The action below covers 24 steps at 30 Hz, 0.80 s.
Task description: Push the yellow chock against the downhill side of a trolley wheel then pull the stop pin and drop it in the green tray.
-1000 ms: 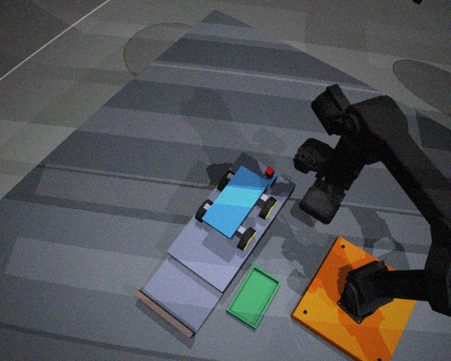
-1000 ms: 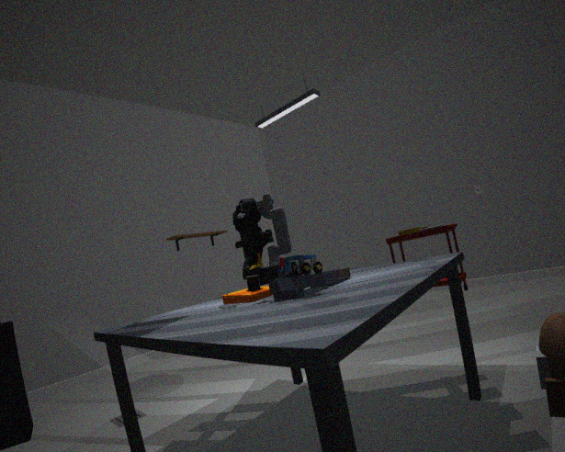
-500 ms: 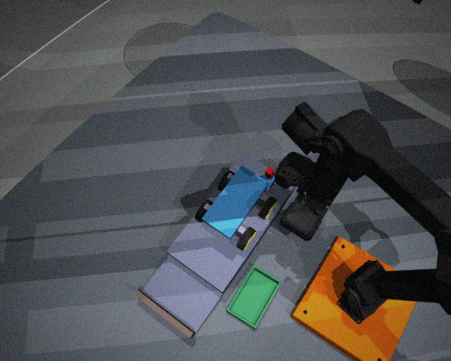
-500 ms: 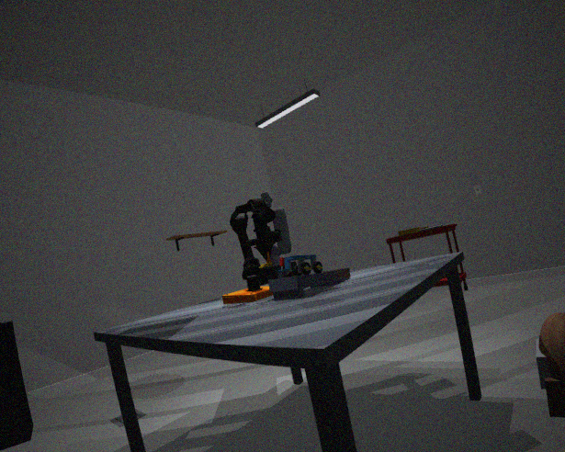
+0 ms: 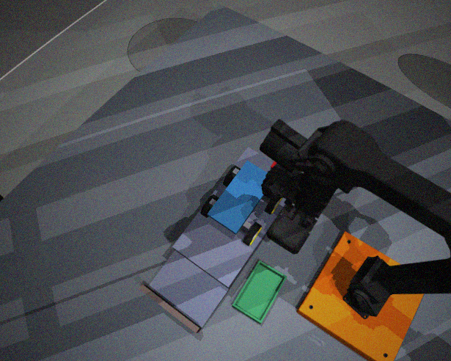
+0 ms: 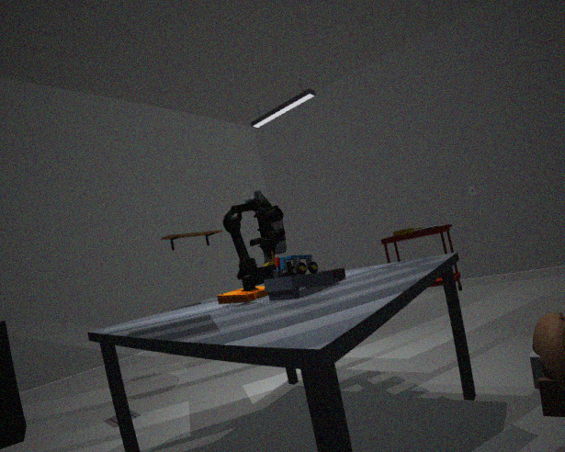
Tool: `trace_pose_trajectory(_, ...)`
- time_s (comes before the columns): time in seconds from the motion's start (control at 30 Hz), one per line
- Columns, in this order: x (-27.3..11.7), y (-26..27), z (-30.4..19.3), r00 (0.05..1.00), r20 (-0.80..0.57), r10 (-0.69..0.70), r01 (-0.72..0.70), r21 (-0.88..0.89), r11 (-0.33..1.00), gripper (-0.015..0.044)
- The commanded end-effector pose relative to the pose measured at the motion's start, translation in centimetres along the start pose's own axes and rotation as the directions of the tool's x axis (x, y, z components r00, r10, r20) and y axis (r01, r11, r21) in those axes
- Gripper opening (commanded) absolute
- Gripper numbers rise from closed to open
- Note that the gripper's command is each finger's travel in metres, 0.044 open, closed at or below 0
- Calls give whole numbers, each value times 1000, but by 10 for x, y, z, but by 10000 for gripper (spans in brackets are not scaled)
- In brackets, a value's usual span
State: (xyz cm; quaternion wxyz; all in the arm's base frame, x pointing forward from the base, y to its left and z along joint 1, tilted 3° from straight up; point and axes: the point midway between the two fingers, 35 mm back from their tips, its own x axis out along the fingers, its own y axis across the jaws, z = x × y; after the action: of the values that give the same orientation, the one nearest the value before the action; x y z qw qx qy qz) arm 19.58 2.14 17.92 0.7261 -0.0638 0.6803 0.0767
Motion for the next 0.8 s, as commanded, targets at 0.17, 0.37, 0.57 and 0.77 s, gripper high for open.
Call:
trace_pose_trajectory(0.17,2,26,6,1000,1,-1,1,3,1000,0)
trace_pose_trajectory(0.37,3,45,10,1000,1,1,-1,3,1000,0)
trace_pose_trajectory(0.57,5,66,15,1000,1,2,-2,3,1000,0)
trace_pose_trajectory(0.77,7,88,19,1000,2,4,-4,3,1000,0)
